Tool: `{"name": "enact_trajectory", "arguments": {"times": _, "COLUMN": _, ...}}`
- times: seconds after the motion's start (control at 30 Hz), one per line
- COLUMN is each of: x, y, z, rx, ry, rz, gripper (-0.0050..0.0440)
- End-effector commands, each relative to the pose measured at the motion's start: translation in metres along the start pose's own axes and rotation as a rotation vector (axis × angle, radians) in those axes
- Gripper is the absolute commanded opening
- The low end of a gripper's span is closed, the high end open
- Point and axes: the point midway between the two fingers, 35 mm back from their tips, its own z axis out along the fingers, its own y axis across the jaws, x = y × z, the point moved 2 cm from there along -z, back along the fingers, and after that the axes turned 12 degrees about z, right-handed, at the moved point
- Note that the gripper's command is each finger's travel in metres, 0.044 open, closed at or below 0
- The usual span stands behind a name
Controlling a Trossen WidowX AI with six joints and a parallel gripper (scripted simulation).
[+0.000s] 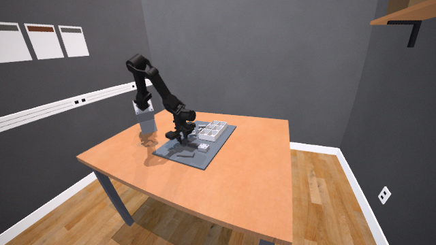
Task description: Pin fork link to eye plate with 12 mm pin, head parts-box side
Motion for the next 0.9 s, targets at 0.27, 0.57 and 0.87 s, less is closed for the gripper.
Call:
{"name": "enact_trajectory", "arguments": {"times": 0.27, "x": -0.006, "y": 0.000, "z": -0.006, "rx": -0.007, "ry": -0.019, "rz": 0.008, "gripper": -0.0050}}
{"name": "enact_trajectory", "arguments": {"times": 0.57, "x": -0.005, "y": 0.000, "z": -0.012, "rx": -0.005, "ry": -0.018, "rz": 0.009, "gripper": -0.0050}}
{"name": "enact_trajectory", "arguments": {"times": 0.87, "x": -0.004, "y": 0.000, "z": -0.019, "rx": -0.006, "ry": -0.017, "rz": 0.009, "gripper": -0.0050}}
